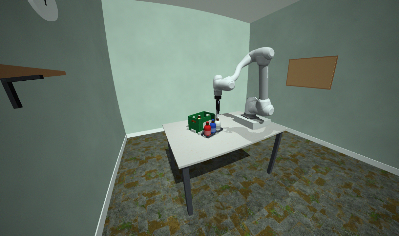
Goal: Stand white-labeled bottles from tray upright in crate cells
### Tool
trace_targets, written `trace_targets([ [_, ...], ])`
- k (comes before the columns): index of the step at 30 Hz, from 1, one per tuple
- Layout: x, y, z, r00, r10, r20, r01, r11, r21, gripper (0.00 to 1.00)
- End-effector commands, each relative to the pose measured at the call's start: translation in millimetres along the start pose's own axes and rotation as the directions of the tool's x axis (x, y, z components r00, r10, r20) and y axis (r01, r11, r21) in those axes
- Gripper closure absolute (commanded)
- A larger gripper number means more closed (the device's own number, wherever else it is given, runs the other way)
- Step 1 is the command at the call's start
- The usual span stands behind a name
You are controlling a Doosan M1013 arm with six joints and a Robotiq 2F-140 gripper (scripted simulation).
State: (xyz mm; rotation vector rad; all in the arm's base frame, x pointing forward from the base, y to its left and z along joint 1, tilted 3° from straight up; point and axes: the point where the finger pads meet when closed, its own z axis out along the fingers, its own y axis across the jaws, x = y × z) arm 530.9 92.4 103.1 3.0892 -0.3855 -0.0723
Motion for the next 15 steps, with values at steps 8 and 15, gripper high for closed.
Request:
trace_targets([
  [8, 0, 0, 7, 1.0, 0.0, 0.0, 0.0, 1.0, 0.0, 0.62],
  [15, 0, 0, 13, 1.0, 0.0, 0.0, 0.0, 1.0, 0.0, 0.62],
])
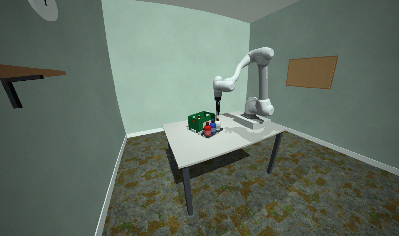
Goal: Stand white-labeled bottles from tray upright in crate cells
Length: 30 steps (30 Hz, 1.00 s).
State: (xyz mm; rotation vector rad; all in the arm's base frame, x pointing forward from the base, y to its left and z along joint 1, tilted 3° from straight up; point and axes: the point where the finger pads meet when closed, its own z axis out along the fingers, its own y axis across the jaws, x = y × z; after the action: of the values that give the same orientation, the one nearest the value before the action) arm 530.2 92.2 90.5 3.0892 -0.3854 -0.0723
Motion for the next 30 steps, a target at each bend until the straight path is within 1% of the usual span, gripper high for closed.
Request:
trace_targets([
  [1, 0, 0, 1, 1.0, 0.0, 0.0, 0.0, 1.0, 0.0, 0.62],
  [15, 0, 0, 19, 1.0, 0.0, 0.0, 0.0, 1.0, 0.0, 0.62],
  [30, 0, 0, 26, 1.0, 0.0, 0.0, 0.0, 1.0, 0.0, 0.62],
])
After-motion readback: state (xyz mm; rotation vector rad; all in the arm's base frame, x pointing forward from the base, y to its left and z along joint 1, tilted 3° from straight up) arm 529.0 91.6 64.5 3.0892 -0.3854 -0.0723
